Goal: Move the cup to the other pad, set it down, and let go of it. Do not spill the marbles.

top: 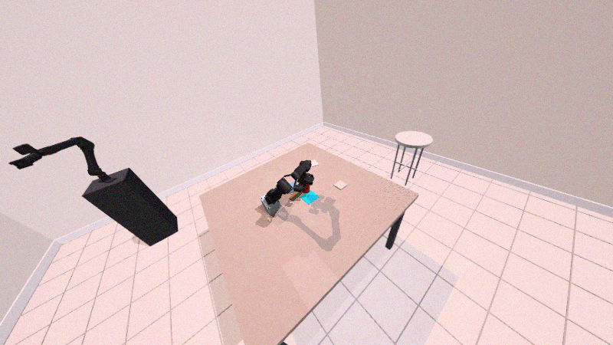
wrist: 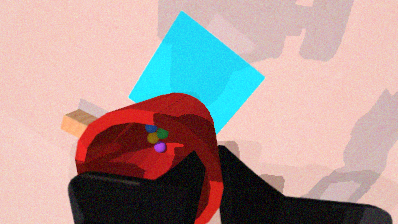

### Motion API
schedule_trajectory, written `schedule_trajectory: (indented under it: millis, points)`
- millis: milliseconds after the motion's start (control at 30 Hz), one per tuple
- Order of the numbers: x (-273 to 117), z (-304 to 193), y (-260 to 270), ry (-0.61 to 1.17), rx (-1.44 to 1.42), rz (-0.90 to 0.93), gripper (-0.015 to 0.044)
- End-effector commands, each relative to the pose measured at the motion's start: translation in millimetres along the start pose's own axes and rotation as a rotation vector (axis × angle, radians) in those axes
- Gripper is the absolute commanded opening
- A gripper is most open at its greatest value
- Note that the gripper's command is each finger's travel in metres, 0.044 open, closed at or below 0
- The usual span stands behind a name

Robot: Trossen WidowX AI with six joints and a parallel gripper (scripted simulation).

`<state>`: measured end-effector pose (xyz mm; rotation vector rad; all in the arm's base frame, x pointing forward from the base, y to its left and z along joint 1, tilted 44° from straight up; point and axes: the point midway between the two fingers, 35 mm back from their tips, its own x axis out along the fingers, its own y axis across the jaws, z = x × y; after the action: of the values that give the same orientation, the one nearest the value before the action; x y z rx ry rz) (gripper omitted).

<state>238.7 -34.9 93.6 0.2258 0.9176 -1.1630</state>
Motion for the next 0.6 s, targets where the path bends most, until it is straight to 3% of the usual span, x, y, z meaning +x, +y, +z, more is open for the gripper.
schedule_trajectory:
  millis: [0,567]
  points:
    - [-2,12,-4,-0.005,-0.001,0.003,0.0000]
    - [9,24,-10,-0.006,0.000,0.003,0.0000]
